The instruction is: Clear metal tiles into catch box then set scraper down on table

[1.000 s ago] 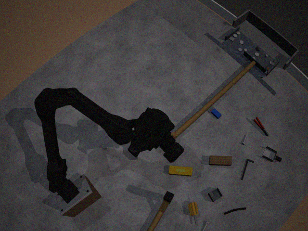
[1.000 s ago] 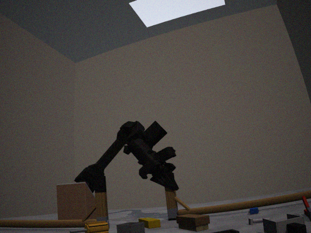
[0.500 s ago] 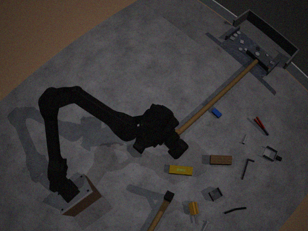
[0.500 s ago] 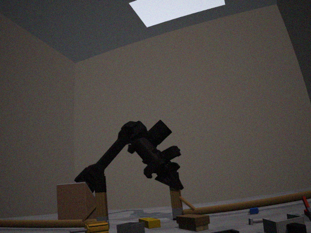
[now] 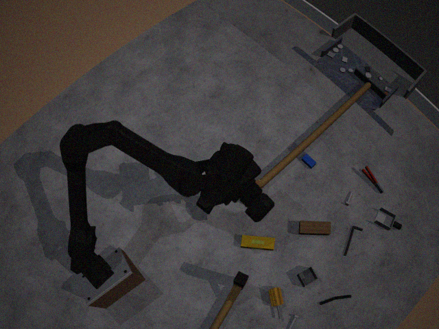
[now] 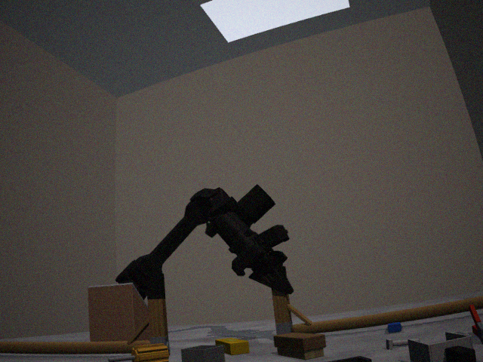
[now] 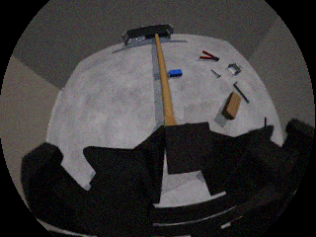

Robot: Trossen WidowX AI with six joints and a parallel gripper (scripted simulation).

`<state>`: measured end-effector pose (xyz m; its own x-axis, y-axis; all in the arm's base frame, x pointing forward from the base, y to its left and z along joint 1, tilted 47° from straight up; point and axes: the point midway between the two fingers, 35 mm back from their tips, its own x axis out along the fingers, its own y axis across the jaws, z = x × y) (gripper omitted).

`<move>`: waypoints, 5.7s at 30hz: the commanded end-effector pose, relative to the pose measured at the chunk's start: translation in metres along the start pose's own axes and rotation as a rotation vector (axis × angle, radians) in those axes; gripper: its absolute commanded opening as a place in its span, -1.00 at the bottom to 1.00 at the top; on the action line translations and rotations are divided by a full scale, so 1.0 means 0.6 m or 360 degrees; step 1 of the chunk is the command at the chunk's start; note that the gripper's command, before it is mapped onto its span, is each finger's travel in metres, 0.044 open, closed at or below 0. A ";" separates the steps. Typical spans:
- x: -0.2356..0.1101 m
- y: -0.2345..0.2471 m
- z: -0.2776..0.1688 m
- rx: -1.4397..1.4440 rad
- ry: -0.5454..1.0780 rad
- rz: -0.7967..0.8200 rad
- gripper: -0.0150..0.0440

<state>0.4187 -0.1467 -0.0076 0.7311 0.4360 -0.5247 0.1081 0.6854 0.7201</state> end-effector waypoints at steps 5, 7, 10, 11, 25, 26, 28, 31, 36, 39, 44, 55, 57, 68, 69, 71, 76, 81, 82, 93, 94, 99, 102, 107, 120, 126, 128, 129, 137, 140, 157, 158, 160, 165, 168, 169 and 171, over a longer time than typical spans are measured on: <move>0.006 -0.002 0.024 -0.0005 -0.0021 -0.0007 -0.49; 0.009 -0.002 0.027 -0.0005 -0.0021 -0.0007 -0.49; 0.012 -0.002 0.032 -0.0006 -0.0022 -0.0007 -0.49; 0.013 -0.002 0.034 -0.0006 -0.0022 -0.0007 -0.49; 0.030 -0.001 0.056 -0.0006 -0.0023 -0.0006 -0.49; 0.031 -0.001 0.058 -0.0006 -0.0023 -0.0006 -0.49; 0.033 -0.001 0.061 -0.0007 -0.0023 -0.0006 -0.49; 0.037 -0.001 0.065 -0.0007 -0.0023 -0.0006 -0.49; 0.043 -0.001 0.073 -0.0007 -0.0024 -0.0005 -0.49; 0.047 0.000 0.078 -0.0007 -0.0024 -0.0005 -0.49; 0.053 0.000 0.085 -0.0007 -0.0025 -0.0005 -0.49; 0.066 0.002 0.101 -0.0007 -0.0026 -0.0003 -0.49; 0.069 0.003 0.104 -0.0007 -0.0026 -0.0003 -0.49; 0.075 0.003 0.101 0.0000 -0.0011 0.0000 -0.49; 0.075 0.003 0.101 0.0000 -0.0011 0.0000 -0.49; 0.075 0.003 0.101 0.0000 -0.0011 0.0000 -0.49; 0.075 0.003 0.101 0.0000 -0.0011 0.0000 -0.49; 0.075 0.003 0.102 -0.0001 -0.0013 0.0000 -0.49; 0.075 0.003 0.103 -0.0001 -0.0015 0.0000 -0.49; 0.067 0.001 0.097 -0.0002 -0.0017 -0.0002 -0.49; 0.065 0.000 0.096 -0.0002 -0.0017 -0.0003 -0.49; 0.059 -0.002 0.089 -0.0003 -0.0016 -0.0004 -0.49; 0.055 -0.003 0.086 -0.0003 -0.0016 -0.0005 -0.49; 0.048 -0.005 0.080 -0.0003 -0.0015 -0.0007 -0.49; 0.030 -0.009 0.063 -0.0004 -0.0014 -0.0011 -0.49; 0.022 -0.011 0.055 -0.0005 -0.0013 -0.0012 -0.49; 0.020 -0.012 0.052 -0.0005 -0.0013 -0.0013 -0.49; 0.018 -0.012 0.051 -0.0005 -0.0013 -0.0013 -0.49; 0.008 -0.015 0.039 -0.0005 -0.0012 -0.0015 -0.49; 0.004 -0.016 0.035 -0.0005 -0.0012 -0.0016 -0.49; -0.017 -0.021 0.010 -0.0006 -0.0011 -0.0019 -0.49; -0.019 -0.021 0.009 -0.0006 -0.0011 -0.0019 -0.49; -0.021 -0.022 0.006 -0.0006 -0.0011 -0.0019 -0.49; -0.027 -0.023 -0.002 -0.0006 -0.0011 -0.0020 -0.49; -0.031 -0.024 -0.007 -0.0006 -0.0011 -0.0020 -0.49; -0.032 -0.024 -0.008 -0.0006 -0.0011 -0.0020 -0.49; -0.035 -0.025 -0.011 -0.0006 -0.0011 -0.0021 -0.49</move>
<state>0.4027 -0.1564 -0.0132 0.7244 0.4369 -0.5332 0.1112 0.6893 0.7159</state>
